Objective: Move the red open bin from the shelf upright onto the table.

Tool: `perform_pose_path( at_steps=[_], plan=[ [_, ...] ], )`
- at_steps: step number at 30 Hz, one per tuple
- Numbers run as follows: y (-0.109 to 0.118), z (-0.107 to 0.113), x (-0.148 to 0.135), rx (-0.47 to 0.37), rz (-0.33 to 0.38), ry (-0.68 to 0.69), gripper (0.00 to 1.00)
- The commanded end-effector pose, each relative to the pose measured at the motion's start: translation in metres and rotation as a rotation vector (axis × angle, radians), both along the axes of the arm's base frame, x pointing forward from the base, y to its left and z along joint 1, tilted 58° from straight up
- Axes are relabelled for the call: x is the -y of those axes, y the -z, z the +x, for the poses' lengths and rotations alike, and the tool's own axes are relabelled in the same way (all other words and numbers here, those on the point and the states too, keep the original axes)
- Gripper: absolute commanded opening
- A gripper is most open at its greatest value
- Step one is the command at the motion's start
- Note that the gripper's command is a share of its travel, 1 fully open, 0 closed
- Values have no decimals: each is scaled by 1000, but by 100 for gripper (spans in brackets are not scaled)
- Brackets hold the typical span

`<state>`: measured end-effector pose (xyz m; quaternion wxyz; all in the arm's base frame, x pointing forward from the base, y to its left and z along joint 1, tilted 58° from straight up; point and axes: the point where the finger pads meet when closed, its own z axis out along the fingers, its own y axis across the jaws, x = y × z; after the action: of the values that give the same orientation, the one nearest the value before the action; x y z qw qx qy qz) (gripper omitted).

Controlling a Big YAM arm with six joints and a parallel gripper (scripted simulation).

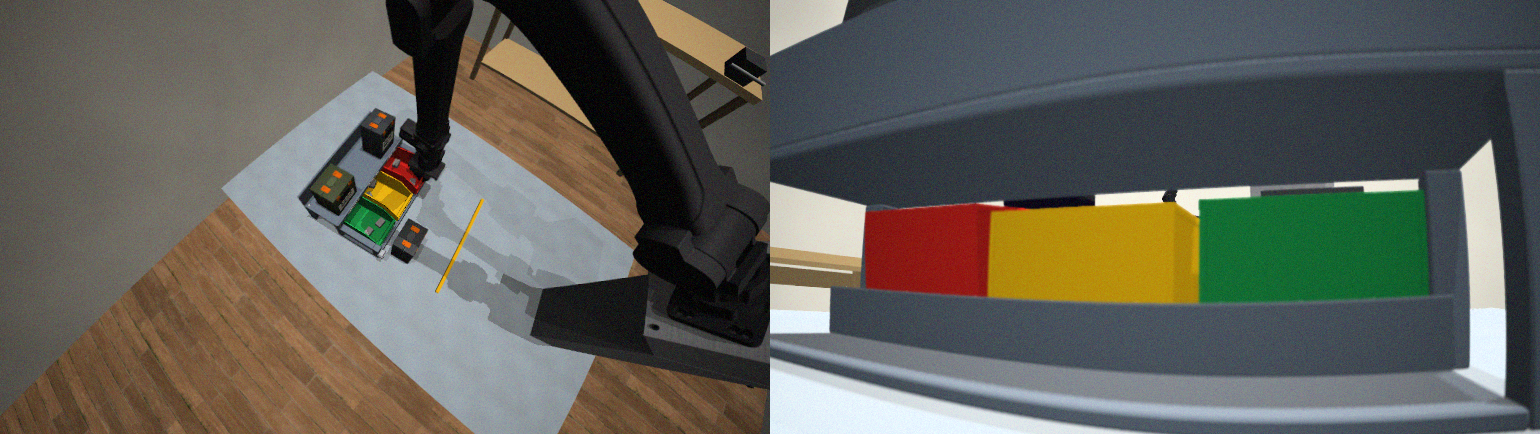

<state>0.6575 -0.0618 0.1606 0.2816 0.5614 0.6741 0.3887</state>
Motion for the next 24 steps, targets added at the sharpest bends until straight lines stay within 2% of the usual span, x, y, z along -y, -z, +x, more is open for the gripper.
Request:
perform_pose_path(
  at_steps=[1,24],
  plan=[
    [-20,-5,11,29,-9,9,0],
    [-12,-10,13,43,-13,10,0]
  ],
)
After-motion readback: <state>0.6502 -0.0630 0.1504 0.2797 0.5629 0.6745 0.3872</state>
